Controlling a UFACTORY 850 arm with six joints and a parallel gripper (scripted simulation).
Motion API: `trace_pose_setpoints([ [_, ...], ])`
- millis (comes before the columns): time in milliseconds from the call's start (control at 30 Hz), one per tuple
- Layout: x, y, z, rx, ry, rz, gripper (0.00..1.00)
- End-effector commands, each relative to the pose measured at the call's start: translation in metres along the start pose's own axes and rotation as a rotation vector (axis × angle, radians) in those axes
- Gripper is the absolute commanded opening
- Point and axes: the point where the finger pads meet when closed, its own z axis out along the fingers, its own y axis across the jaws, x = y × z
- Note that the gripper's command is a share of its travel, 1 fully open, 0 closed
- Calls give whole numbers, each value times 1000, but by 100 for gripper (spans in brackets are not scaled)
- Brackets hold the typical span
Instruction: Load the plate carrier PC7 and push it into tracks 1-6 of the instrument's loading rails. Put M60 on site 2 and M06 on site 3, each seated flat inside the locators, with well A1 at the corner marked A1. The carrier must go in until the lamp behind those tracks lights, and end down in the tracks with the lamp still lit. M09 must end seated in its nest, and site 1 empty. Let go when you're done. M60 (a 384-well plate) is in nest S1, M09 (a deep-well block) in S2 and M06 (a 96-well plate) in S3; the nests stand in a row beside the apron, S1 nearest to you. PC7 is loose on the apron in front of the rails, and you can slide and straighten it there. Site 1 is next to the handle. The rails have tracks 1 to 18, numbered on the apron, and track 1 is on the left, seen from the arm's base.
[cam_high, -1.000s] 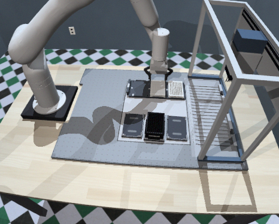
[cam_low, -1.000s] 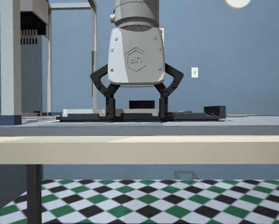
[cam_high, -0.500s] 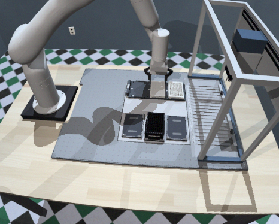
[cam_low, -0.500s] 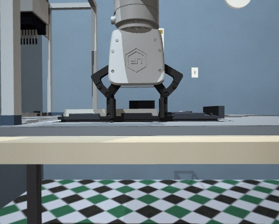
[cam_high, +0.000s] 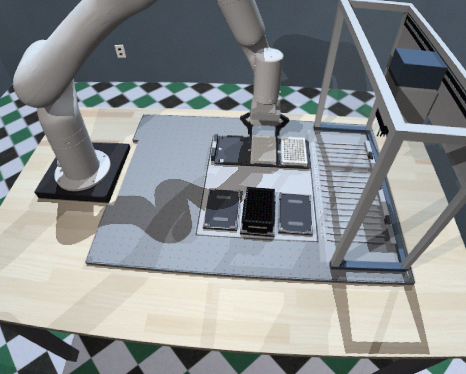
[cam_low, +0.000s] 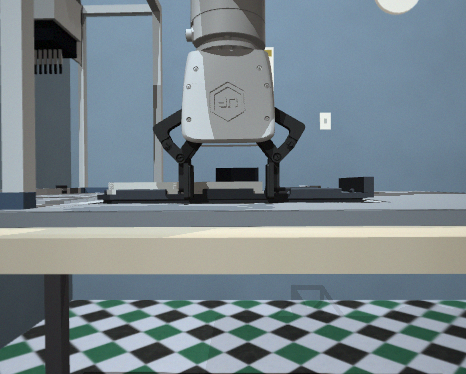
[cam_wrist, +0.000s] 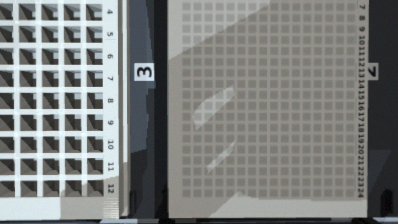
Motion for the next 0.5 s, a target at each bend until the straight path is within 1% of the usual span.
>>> trace_pose_setpoints([
  [0,0,-1,-1,2,-1,0,100],
  [467,-3,-1,-1,2,-1,0,100],
])
